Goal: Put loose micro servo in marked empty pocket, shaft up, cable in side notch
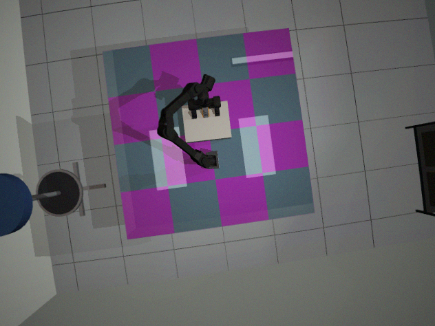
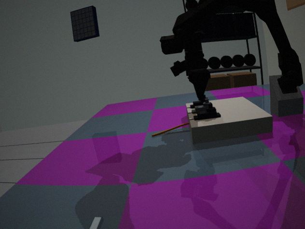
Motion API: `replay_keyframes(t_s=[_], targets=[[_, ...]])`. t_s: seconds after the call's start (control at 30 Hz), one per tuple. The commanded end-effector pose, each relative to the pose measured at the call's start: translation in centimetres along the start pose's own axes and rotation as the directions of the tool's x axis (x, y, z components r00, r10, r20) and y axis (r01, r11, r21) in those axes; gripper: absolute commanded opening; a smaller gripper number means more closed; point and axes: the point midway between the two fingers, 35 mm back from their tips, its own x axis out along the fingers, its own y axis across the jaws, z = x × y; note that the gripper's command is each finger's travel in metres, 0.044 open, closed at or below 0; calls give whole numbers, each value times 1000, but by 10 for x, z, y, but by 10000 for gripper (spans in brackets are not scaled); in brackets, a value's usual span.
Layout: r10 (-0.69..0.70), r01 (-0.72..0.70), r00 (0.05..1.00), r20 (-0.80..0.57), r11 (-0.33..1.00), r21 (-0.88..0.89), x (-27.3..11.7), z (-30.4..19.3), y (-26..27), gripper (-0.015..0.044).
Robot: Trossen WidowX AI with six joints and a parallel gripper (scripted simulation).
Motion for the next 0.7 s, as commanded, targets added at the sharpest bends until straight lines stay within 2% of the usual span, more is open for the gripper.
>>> replay_keyframes(t_s=[0.0,0.23,0.5,0.67], targets=[[-5,5,1000,-1,1000,2,-10,-13,-2,266],[-6,6,1000,-10,1000,-3,-64,-101,-1,440],[-5,5,1000,-10,1000,-3,-65,-104,-1,440],[10,-10,1000,-13,998,55,-85,-100,-3,440]])
